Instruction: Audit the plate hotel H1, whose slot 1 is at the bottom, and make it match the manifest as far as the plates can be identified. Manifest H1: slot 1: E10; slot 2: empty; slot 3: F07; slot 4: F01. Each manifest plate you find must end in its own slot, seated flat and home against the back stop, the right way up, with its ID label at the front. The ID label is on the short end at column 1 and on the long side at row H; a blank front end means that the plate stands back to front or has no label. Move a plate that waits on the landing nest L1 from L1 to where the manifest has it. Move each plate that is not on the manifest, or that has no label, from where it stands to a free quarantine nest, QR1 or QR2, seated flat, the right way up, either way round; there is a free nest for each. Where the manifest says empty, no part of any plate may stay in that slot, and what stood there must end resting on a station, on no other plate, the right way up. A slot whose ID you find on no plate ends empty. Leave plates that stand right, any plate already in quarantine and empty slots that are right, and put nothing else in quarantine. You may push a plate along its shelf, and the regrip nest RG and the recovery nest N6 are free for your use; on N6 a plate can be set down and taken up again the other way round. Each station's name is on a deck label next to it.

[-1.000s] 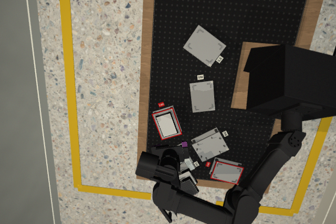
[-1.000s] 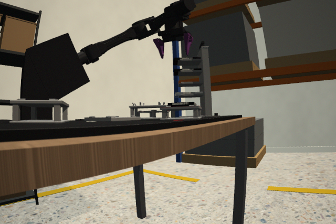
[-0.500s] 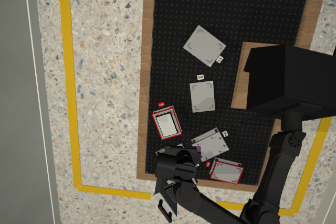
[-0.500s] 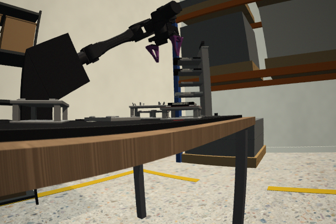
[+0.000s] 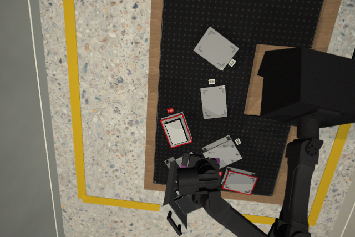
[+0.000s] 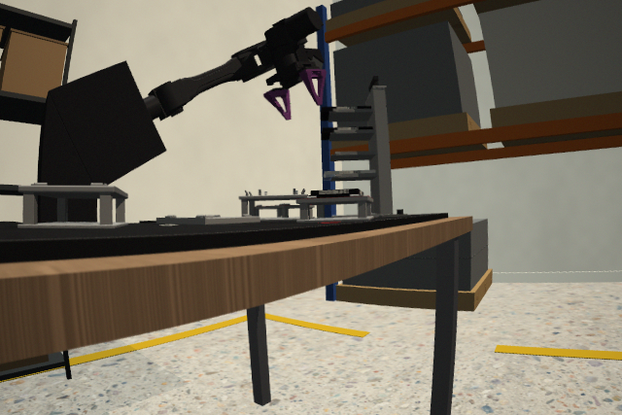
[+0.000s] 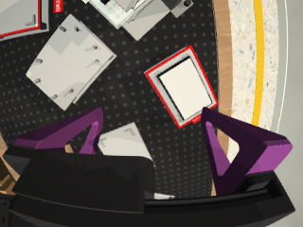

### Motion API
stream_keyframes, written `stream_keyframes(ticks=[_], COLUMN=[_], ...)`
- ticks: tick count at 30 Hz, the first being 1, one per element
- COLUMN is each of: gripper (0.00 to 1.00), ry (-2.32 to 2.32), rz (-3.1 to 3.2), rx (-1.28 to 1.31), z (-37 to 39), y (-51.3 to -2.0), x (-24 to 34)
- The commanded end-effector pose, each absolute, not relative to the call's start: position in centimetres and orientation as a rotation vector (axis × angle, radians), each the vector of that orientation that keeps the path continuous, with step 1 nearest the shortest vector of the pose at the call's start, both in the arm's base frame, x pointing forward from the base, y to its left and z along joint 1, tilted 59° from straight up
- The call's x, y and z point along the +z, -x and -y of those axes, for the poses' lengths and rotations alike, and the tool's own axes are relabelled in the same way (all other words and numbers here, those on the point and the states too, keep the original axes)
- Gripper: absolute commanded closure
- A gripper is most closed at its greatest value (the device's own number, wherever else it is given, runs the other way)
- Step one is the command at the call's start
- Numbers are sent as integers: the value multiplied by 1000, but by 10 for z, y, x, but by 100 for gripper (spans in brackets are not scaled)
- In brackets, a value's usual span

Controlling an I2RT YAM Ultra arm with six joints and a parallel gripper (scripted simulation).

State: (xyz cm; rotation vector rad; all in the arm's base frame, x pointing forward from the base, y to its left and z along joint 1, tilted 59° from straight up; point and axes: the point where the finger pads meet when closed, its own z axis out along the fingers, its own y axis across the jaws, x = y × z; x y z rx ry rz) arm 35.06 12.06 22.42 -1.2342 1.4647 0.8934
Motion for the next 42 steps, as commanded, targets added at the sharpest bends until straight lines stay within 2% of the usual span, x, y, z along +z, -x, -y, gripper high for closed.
stream_keyframes(ticks=[1,42], gripper=[0,0], ry=[992,521], rz=[-1506,-1632], rx=[973,1135], z=[-119,-145], y=[-334,-219], x=[241,261])
